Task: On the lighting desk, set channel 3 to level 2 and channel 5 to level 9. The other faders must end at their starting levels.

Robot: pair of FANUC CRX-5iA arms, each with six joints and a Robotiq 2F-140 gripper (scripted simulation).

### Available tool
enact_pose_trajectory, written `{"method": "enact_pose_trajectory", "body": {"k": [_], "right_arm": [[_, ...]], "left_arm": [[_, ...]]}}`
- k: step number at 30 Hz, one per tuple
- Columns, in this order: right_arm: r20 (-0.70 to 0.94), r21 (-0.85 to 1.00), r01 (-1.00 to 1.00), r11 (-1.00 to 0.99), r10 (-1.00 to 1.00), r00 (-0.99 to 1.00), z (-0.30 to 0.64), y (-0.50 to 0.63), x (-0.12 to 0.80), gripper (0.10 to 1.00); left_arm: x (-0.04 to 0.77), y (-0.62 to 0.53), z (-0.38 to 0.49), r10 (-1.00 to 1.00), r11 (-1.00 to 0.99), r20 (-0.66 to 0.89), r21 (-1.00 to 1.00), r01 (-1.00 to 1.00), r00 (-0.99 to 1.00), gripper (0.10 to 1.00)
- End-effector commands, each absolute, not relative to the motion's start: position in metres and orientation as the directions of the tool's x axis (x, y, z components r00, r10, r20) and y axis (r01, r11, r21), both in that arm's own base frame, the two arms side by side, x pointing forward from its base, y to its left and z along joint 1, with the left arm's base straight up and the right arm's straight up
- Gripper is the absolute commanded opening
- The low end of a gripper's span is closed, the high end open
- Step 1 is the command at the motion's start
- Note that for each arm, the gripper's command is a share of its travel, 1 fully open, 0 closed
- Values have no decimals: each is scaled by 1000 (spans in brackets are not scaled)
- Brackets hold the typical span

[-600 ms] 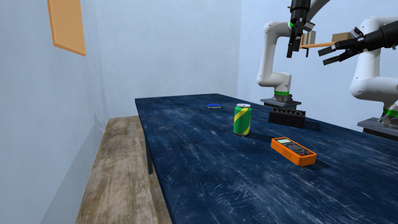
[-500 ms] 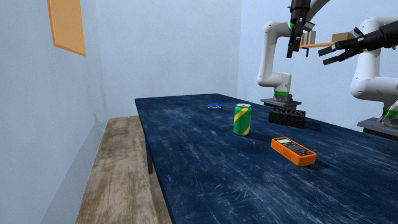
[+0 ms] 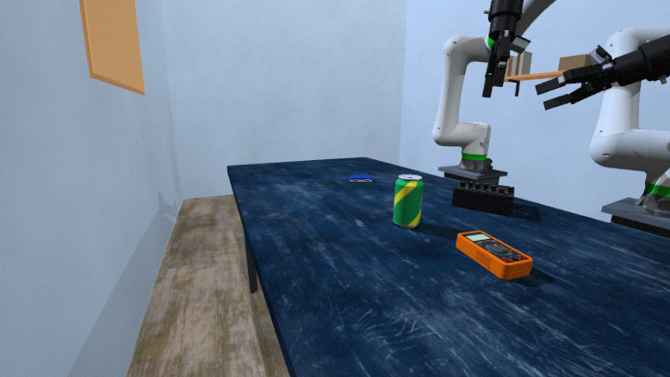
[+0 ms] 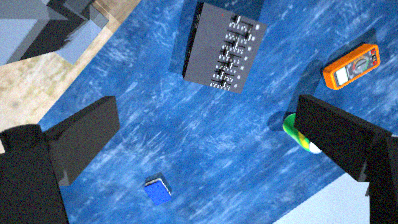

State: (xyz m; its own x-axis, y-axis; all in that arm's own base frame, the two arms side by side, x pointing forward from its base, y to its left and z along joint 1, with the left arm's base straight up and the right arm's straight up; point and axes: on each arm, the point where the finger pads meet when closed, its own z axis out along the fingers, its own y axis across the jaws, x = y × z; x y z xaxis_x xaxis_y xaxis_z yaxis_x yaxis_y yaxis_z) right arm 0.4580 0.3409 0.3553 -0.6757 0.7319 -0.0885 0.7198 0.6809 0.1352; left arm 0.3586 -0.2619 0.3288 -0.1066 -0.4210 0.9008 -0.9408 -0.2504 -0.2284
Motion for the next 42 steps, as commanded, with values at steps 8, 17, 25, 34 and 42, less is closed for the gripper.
{"method": "enact_pose_trajectory", "body": {"k": [8,17,25,34,42], "right_arm": [[-89,137,720,681,732,-675,356,341,458,1000],[-89,137,720,681,732,-675,356,341,458,1000],[-89,137,720,681,732,-675,356,341,458,1000],[-89,137,720,681,732,-675,356,341,458,1000],[-89,137,720,681,732,-675,356,341,458,1000]], "left_arm": [[360,-260,329,-423,-255,901,-224,-941,-100,1000],[367,-252,329,-431,-274,900,-202,-940,-68,1000],[382,-230,328,-446,-325,895,-146,-934,15,1000],[402,-196,325,-457,-404,879,-68,-912,137,1000],[427,-135,320,-444,-537,833,49,-842,331,1000]]}}
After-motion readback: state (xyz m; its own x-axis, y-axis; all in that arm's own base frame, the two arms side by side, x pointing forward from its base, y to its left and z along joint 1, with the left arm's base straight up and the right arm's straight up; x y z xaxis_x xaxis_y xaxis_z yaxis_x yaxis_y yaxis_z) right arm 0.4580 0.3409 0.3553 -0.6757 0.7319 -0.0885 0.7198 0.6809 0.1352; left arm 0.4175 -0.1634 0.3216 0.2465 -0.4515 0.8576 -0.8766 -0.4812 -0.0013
